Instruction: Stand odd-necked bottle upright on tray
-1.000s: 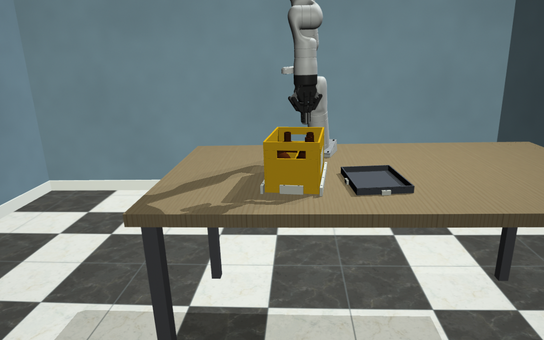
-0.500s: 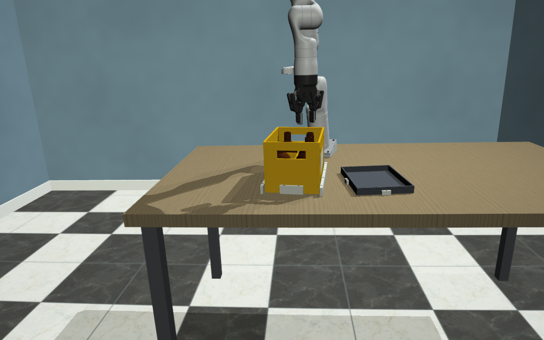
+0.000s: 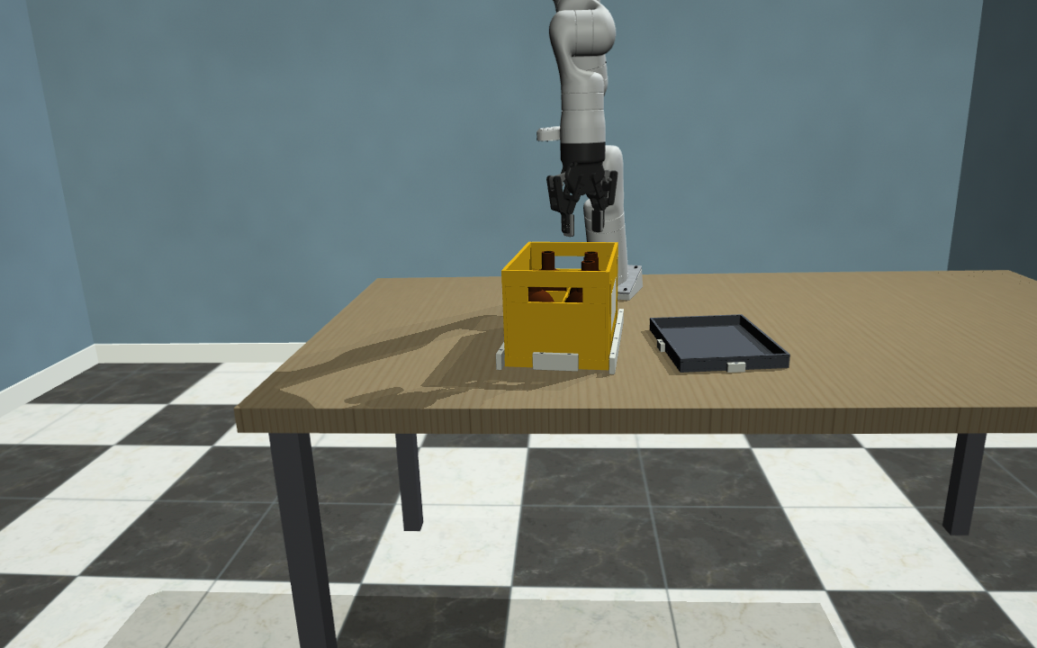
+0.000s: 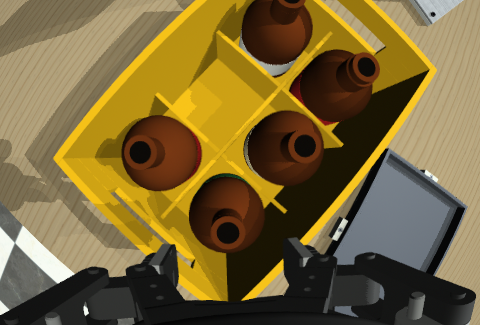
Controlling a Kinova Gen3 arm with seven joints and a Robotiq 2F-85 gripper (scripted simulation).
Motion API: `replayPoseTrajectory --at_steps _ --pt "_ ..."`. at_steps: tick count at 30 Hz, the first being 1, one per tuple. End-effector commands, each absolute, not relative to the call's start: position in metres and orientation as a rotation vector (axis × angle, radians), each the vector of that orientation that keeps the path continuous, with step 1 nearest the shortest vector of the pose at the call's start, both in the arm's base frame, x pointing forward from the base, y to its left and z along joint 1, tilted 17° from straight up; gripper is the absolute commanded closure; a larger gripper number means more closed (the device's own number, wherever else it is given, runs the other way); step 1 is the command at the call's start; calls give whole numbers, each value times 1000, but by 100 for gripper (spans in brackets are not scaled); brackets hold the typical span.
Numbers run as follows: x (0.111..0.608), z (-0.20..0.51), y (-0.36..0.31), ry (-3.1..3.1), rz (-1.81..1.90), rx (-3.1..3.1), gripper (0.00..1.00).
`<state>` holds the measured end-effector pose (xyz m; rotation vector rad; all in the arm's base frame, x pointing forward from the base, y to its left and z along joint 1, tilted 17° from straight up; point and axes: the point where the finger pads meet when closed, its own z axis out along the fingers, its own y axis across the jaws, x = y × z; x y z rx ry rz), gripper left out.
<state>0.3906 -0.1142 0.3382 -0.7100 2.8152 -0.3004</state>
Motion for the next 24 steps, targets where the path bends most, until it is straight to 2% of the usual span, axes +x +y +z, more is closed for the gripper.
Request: replayPoseTrajectory --at_steps 1,24 --pt "391 339 -114 2814 -302 -710 36" --pt "393 331 -115 2816 -301 -710 36"
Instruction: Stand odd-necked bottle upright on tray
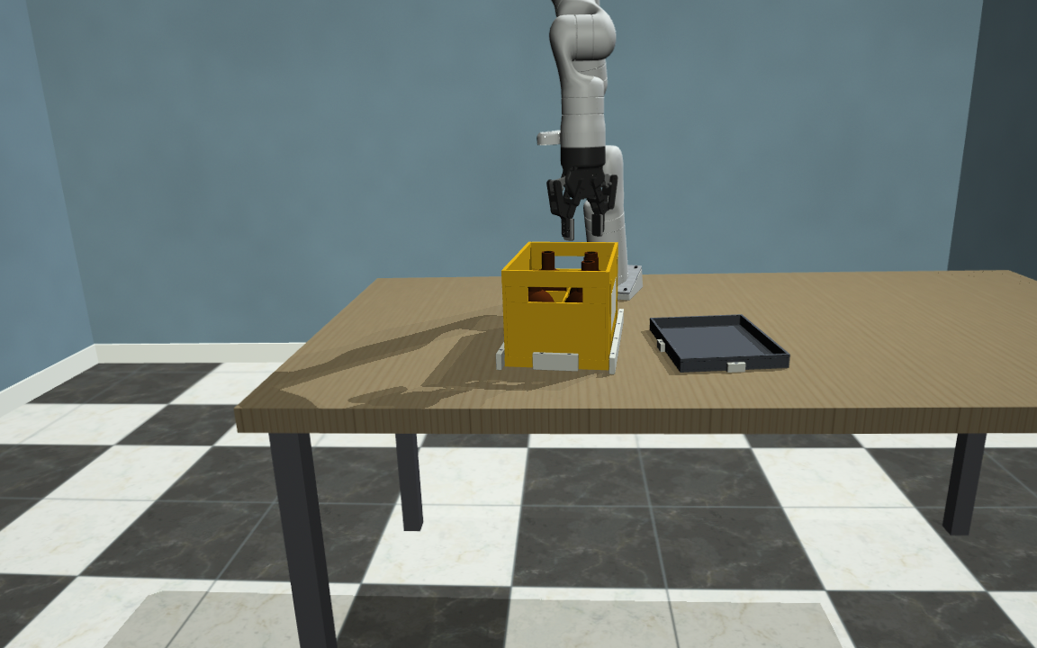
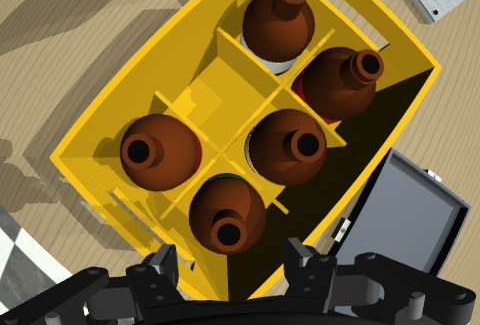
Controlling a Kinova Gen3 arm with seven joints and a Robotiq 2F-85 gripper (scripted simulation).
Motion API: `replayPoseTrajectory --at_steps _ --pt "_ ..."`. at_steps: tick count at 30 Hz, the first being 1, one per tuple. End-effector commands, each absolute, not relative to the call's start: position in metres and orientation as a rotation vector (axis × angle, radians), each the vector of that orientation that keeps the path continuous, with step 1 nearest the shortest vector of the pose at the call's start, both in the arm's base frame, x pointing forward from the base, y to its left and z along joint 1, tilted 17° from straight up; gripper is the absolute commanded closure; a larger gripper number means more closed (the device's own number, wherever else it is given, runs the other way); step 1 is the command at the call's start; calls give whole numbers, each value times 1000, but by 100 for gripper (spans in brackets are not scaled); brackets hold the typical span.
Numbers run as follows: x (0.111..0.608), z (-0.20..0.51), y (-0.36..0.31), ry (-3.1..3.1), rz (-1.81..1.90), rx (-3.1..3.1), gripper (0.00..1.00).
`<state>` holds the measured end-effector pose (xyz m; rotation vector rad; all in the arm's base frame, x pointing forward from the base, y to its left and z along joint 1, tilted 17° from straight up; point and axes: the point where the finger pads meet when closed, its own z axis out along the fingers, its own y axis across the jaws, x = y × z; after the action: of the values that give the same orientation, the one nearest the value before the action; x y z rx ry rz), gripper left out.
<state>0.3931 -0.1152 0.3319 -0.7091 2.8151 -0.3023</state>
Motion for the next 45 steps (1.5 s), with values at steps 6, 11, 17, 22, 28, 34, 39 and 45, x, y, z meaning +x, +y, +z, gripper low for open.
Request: replayPoseTrajectory --at_steps 6,11,17,22,28,34,39,45 --pt "395 325 -116 2816 -301 -710 36" --pt "397 319 -117 2816 -301 -710 36" --pt "399 314 -117 2816 -301 -710 36" --pt "401 308 -118 2816 -301 -710 36" --pt "402 302 -119 2816 -301 -710 36" --pt "403 299 -119 2816 -301 -710 36" --pt "404 297 -120 2816 -301 -710 36" --pt "404 297 -120 2816 -301 -710 36"
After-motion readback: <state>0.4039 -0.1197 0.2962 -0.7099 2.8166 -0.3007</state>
